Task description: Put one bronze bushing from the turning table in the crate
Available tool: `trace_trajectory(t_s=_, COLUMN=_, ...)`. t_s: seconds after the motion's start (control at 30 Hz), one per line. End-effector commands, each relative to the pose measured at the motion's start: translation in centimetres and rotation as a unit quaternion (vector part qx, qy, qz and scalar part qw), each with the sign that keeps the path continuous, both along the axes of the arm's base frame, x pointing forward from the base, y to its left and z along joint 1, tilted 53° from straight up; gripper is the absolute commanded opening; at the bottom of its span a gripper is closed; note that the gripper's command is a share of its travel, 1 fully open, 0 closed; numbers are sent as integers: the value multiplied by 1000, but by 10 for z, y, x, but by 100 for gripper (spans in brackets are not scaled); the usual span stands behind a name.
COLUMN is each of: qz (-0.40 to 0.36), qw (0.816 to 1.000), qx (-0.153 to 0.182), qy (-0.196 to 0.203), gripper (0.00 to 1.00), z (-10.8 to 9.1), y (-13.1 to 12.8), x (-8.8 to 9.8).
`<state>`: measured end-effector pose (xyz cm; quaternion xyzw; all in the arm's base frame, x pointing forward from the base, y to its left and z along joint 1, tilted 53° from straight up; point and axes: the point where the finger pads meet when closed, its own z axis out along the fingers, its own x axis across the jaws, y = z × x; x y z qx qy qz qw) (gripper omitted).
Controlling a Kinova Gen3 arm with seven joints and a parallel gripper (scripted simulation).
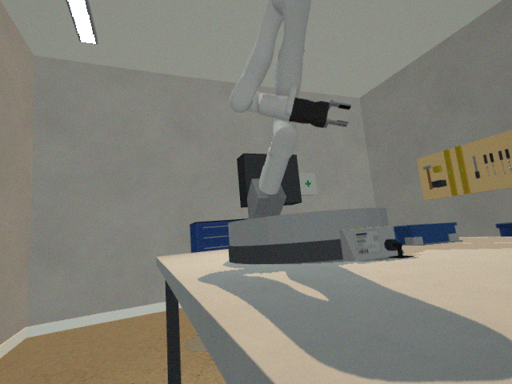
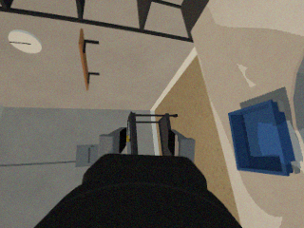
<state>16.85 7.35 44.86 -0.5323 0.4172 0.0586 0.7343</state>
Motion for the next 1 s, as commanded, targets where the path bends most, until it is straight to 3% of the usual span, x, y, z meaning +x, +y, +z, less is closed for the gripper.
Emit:
trace_trajectory(t_s=0.0, qz=-75, qw=996, qx=35, qy=-21, gripper=100, z=-1, y=-4, x=6)
trace_trajectory(t_s=0.4, qz=-75, qw=996, qx=35, qy=-21, gripper=100, z=-1, y=-4, x=6)
trace_trajectory(t_s=0.43, qz=-46, qw=999, qx=-5, qy=5, gripper=100, z=0, y=-3, x=6)
trace_trajectory(t_s=0.57, qz=-113, qw=993, qx=22, qy=-12, gripper=100, z=1, y=-6, x=13)
trace_trajectory(t_s=0.97, qz=-113, qw=993, qx=22, qy=-12, gripper=100, z=1, y=-6, x=13)
